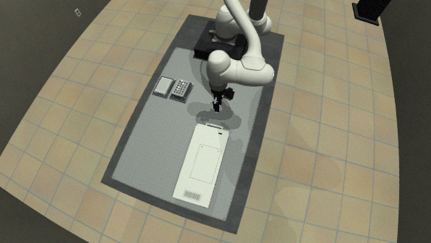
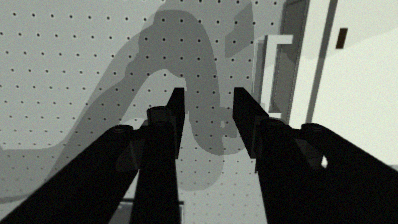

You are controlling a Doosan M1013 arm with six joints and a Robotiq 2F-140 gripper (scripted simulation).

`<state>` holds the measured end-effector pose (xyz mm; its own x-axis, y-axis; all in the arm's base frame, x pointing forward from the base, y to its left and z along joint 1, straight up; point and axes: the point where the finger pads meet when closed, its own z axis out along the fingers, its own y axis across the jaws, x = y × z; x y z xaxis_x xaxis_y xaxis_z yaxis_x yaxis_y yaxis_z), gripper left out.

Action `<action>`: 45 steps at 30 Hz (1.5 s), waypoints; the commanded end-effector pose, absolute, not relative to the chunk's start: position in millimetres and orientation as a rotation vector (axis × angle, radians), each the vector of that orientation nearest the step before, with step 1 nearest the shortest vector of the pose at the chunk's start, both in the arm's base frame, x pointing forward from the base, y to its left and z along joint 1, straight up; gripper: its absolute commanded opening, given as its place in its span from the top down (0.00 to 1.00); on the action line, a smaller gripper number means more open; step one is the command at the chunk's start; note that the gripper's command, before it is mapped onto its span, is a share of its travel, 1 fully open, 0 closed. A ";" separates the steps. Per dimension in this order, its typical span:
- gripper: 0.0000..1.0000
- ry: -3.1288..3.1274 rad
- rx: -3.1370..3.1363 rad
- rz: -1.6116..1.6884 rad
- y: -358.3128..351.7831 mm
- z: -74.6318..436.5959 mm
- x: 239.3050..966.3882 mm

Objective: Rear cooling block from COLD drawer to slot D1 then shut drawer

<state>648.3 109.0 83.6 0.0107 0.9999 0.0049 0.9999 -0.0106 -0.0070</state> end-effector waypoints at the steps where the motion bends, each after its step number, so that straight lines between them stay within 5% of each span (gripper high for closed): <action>1: 0.65 -2.204 -2.228 0.000 109.3 87.6 641.7; 45: 0.65 -2.204 -2.228 0.000 109.9 117.5 573.7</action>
<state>573.3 109.7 116.8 0.0106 0.9999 0.0049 0.9999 -0.0106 -0.0069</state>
